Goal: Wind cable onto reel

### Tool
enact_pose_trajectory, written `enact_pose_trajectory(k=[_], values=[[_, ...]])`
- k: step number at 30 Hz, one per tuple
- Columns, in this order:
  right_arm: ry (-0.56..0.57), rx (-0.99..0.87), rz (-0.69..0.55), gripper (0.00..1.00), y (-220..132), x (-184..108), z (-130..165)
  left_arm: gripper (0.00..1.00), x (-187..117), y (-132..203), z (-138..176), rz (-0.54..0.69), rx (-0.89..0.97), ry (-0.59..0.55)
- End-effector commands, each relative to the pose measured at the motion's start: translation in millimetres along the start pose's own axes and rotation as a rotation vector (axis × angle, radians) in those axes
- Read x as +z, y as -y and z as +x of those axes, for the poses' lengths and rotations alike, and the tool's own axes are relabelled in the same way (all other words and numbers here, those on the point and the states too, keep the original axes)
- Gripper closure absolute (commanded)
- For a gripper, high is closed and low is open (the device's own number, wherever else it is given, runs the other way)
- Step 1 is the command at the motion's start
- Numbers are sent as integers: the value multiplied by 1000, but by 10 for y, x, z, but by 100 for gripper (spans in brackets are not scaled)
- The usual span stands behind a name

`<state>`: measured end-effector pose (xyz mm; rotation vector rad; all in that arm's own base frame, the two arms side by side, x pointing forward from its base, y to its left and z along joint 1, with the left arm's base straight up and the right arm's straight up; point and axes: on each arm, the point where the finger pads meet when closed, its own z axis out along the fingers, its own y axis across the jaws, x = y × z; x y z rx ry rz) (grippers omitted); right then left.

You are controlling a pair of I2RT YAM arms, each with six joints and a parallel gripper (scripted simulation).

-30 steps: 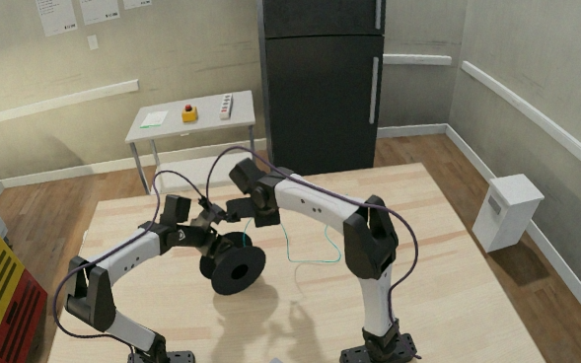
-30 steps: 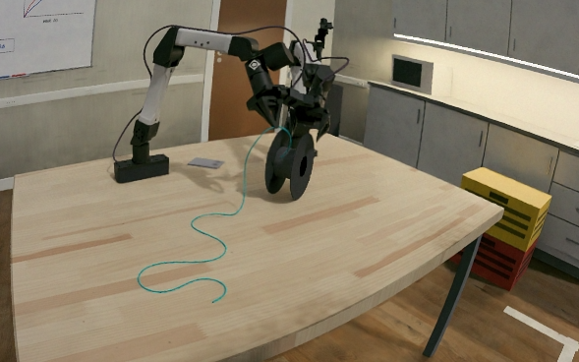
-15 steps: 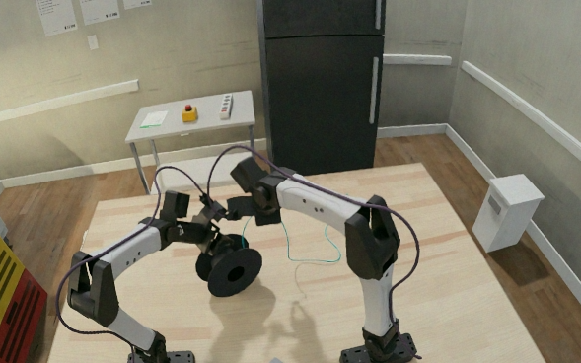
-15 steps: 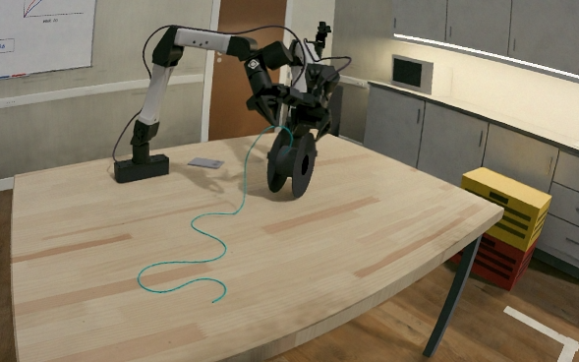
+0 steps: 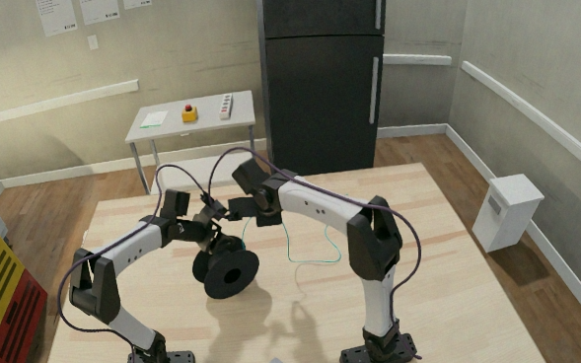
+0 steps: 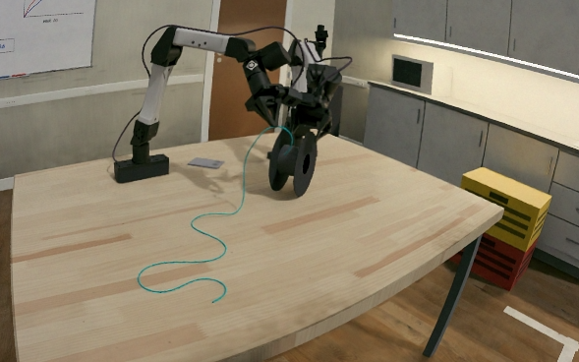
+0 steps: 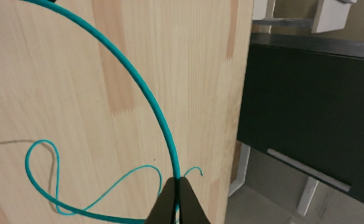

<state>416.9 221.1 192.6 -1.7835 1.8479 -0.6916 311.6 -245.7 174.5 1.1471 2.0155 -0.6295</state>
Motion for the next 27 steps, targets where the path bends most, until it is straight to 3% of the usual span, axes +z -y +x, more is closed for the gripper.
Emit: enact_pose_trajectory(k=[1,11,15,19,27], values=[[37,-54,-33,100,-189,41,-177,25,-76,76,-581,41,118,162],[36,-34,-19,100,-26,45,90,25,-83,75,-569,40,116,162],[61,-13,32,100,273,-67,207,25,-73,72,-551,41,107,157],[44,-29,-4,100,188,53,280,25,-81,61,-557,38,109,159],[47,-25,9,100,395,157,522,25,-79,56,-557,36,109,158]])
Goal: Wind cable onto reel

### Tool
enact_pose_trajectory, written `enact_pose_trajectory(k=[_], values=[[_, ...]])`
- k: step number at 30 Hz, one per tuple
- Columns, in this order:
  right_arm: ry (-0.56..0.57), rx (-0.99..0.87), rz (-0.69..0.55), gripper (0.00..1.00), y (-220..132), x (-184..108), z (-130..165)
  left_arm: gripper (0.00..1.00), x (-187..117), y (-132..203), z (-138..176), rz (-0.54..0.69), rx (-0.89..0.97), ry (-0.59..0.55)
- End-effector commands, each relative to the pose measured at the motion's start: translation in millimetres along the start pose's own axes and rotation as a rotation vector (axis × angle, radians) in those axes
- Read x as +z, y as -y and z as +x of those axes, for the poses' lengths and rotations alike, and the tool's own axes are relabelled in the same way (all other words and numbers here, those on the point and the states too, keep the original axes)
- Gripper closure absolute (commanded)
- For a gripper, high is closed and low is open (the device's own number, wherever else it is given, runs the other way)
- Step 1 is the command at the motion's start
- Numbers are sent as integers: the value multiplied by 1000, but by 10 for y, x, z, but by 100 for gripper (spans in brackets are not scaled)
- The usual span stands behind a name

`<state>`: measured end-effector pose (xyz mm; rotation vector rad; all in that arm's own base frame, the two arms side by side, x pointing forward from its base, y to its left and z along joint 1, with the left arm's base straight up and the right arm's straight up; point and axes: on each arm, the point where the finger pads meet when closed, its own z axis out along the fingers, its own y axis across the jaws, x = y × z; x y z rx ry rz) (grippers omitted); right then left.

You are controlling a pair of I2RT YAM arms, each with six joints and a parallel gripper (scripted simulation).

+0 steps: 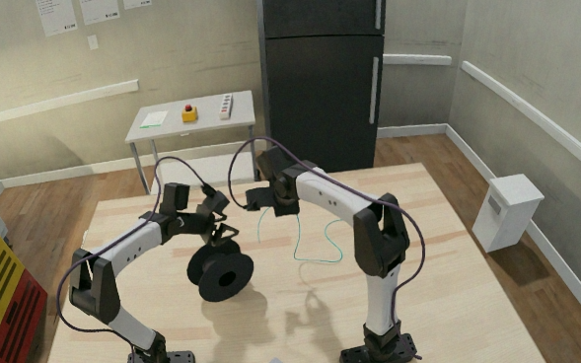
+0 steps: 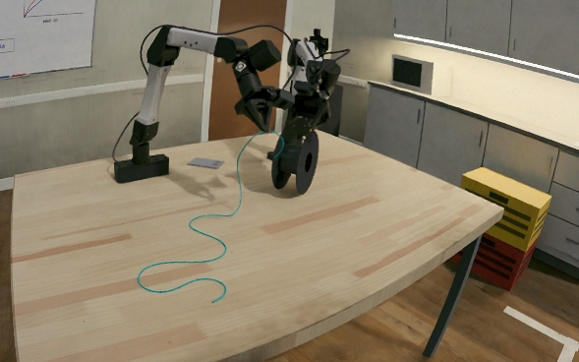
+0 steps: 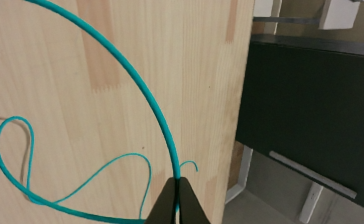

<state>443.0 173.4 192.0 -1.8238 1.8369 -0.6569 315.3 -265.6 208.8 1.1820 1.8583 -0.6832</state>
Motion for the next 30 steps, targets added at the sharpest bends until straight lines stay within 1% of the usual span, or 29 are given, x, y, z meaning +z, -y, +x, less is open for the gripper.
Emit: enact_pose_trajectory(k=[1,5,8,9,12,18,25,26,30], values=[[25,-5,34,100,195,-9,97,25,-1,-42,-171,-5,30,42],[19,-11,15,100,206,124,223,25,-1,-42,-171,-5,30,42],[19,-11,15,100,224,121,245,25,-1,-42,-171,-5,30,42],[30,-13,33,100,261,55,222,25,-1,-42,-171,-5,30,42],[19,-9,19,100,264,148,317,25,-1,-42,-171,-5,30,42],[22,-8,27,100,346,171,456,25,-1,-42,-171,-5,30,42],[28,-23,14,100,305,191,410,25,-1,-42,-171,-5,30,42],[27,-17,24,100,341,149,434,25,-1,-42,-171,-5,30,42],[14,-11,13,100,308,173,513,25,-1,-42,-171,-5,30,42]])
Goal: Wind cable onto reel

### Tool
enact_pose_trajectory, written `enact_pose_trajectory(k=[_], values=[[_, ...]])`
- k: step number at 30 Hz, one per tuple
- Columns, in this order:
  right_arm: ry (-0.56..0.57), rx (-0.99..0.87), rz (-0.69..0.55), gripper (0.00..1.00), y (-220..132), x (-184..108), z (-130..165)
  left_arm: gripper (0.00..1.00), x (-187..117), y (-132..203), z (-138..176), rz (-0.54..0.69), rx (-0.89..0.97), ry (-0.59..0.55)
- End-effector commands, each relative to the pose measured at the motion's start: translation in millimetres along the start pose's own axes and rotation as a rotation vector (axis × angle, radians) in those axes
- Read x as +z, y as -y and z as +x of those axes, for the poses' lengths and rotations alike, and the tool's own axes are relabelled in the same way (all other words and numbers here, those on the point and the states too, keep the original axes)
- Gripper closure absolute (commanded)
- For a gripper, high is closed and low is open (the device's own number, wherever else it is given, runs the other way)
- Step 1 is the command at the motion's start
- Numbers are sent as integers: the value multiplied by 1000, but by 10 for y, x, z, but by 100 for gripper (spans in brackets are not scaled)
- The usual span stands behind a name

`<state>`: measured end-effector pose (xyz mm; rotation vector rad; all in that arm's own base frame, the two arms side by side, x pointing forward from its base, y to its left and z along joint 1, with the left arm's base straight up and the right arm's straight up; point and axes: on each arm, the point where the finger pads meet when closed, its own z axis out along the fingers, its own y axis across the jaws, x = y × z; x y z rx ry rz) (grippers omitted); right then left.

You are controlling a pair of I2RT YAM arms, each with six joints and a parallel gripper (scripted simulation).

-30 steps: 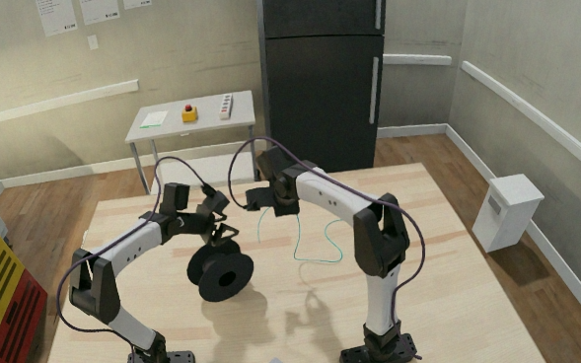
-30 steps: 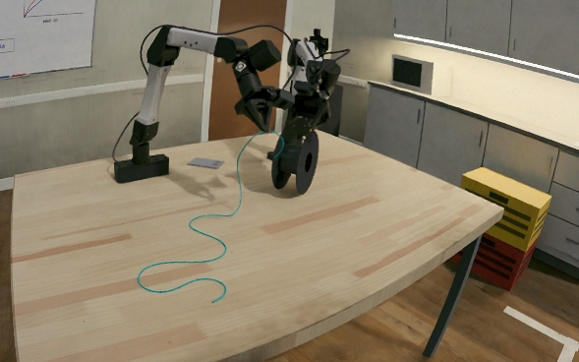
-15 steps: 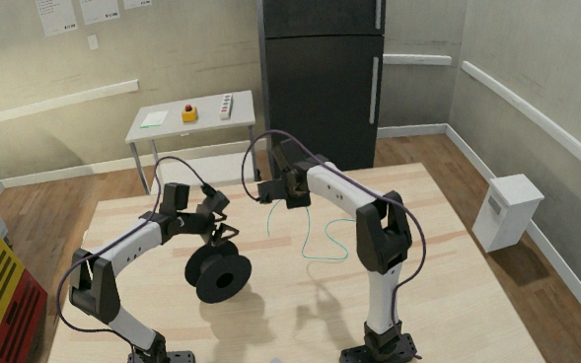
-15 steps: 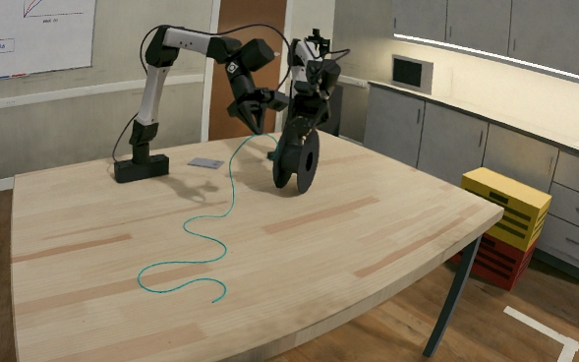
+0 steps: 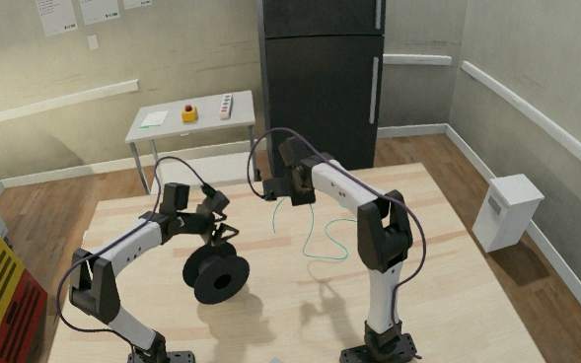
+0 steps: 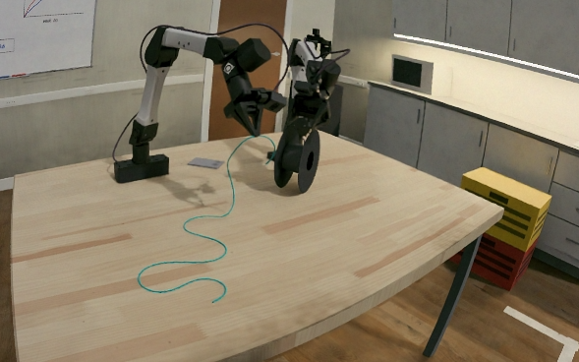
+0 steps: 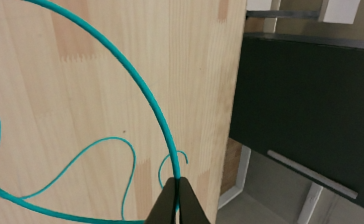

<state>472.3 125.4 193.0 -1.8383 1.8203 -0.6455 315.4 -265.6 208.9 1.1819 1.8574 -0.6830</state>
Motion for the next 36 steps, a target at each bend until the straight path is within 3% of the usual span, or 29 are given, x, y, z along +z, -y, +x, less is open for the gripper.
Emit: enact_pose_trajectory(k=[1,36], values=[[1,1,15,100,61,-10,37,25,-1,-41,-169,-5,30,42],[-2,5,20,100,30,-73,35,25,-8,-44,-170,-6,30,43]])
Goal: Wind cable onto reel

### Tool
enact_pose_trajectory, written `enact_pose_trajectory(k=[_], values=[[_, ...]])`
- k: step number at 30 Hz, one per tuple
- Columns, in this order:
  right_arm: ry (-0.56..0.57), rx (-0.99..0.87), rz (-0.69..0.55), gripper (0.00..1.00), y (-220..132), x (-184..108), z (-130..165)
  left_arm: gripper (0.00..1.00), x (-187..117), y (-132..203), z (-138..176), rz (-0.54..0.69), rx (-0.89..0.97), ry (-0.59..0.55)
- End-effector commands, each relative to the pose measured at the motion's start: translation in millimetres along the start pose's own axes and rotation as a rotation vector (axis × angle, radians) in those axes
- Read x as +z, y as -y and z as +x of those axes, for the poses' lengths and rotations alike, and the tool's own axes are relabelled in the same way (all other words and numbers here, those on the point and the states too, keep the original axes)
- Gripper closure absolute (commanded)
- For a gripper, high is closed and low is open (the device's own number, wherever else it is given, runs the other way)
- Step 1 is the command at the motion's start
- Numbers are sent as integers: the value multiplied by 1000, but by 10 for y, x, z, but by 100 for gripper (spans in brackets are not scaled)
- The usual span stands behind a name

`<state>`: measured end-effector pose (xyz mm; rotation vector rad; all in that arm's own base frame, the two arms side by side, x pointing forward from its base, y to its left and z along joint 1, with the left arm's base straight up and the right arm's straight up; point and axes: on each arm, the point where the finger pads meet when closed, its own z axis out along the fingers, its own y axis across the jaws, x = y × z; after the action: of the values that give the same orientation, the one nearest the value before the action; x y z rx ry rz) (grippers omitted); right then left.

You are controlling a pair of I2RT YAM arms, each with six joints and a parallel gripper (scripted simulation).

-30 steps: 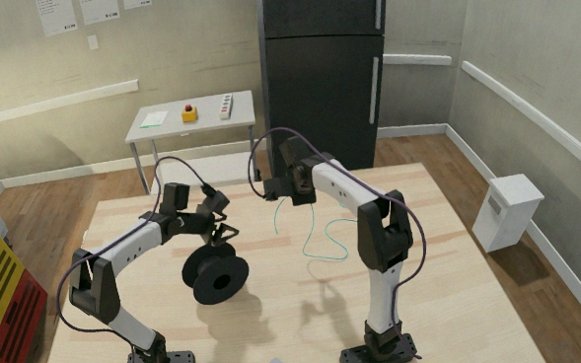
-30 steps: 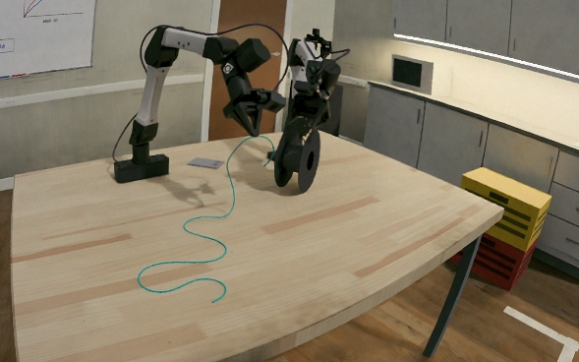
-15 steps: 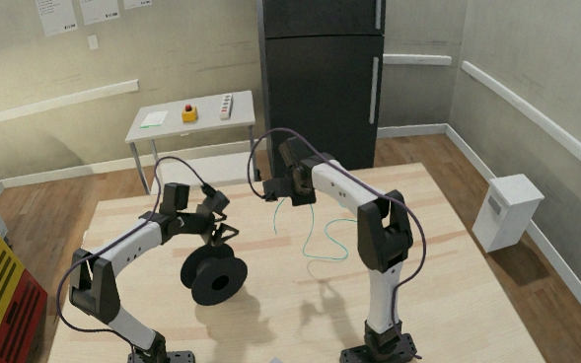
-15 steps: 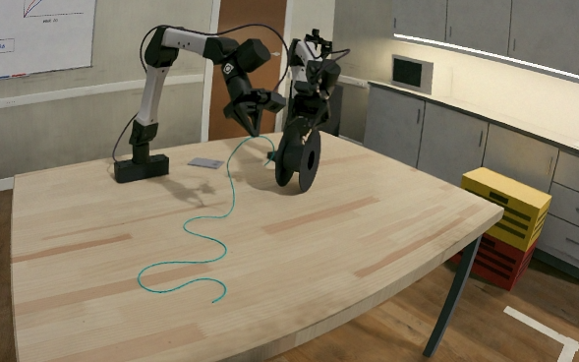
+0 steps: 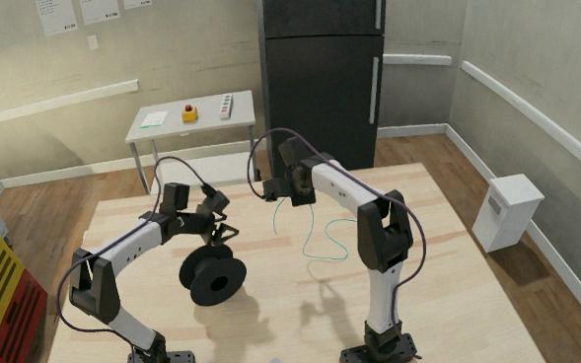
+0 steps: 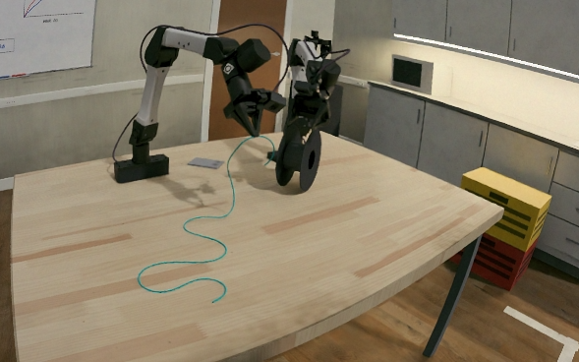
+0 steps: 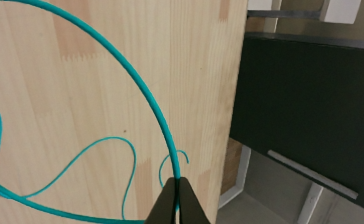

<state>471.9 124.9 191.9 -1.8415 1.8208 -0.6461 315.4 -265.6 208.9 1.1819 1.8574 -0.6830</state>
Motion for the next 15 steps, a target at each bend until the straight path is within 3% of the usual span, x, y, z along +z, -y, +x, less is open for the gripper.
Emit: enact_pose_trajectory(k=[1,15], values=[[-1,7,22,100,41,-79,30,25,-13,-47,-170,-7,30,43],[-1,7,22,100,41,-79,30,25,-148,-22,-129,-14,26,40]])
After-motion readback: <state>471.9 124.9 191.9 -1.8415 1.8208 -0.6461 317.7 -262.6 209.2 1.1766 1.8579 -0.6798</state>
